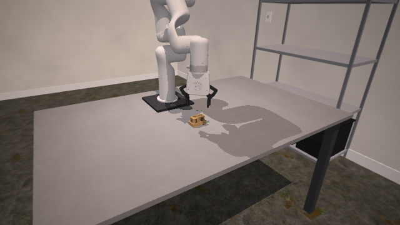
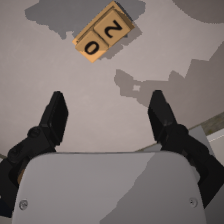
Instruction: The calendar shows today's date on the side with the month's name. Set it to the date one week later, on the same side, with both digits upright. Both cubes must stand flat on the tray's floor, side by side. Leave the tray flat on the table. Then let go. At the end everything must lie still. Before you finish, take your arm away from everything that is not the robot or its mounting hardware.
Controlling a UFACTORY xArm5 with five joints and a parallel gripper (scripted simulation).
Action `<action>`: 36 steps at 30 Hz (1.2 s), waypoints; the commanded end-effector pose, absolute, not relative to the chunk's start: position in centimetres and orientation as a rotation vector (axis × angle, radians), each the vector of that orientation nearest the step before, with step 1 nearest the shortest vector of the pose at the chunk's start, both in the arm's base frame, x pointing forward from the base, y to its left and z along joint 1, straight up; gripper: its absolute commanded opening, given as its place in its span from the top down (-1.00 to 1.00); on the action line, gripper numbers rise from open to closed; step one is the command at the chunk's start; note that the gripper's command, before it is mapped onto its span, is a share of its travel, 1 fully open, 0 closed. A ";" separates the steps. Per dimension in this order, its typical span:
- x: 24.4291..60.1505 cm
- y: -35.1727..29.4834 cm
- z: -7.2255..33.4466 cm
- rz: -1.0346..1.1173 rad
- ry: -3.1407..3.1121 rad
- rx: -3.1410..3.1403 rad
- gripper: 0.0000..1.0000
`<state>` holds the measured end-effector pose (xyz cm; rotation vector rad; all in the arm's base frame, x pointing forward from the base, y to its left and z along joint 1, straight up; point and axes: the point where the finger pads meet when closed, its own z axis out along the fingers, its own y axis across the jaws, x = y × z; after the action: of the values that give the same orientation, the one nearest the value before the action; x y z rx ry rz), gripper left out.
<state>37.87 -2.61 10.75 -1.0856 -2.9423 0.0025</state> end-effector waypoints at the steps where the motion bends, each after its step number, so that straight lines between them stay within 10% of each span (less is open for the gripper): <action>1: 37.6 -2.2 10.9 -0.001 -2.891 -1.232 -1.00; 35: 34.4 1.0 10.7 -0.001 -2.248 -2.196 -1.00; 36: 34.4 1.0 10.7 -0.001 -2.248 -2.196 0.01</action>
<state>34.35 0.93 10.63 -2.1863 -2.2534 0.0031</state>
